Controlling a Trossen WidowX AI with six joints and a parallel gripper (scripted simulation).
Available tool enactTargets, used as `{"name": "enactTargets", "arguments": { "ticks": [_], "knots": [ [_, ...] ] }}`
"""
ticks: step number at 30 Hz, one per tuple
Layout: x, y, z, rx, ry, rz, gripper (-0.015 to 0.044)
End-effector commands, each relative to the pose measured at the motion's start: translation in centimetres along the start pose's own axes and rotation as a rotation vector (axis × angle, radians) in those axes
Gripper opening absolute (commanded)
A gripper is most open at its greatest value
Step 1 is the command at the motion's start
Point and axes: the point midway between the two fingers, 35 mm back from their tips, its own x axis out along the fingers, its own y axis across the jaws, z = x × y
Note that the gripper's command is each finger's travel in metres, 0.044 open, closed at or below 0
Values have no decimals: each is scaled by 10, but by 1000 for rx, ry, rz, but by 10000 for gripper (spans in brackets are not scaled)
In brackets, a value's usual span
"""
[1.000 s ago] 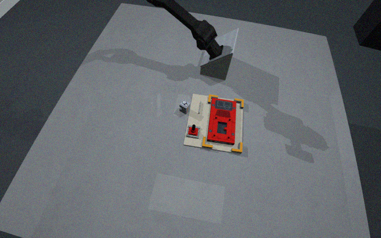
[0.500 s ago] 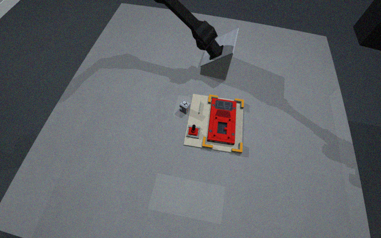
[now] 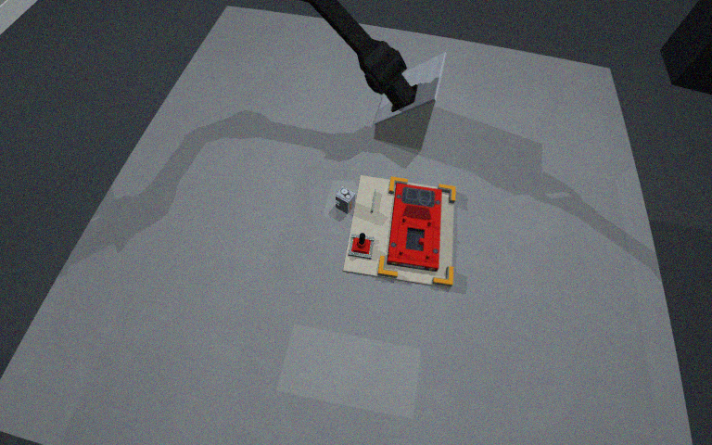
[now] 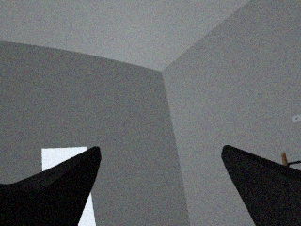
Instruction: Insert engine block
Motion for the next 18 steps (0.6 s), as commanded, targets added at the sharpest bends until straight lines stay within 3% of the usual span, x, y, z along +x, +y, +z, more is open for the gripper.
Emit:
{"name": "enactTargets", "arguments": {
  "ticks": [1,18],
  "knots": [
    [-1,-32,-19,-61,54,-91,440],
    [-44,-183,-92,-340,339,-508,440]
  ]
}}
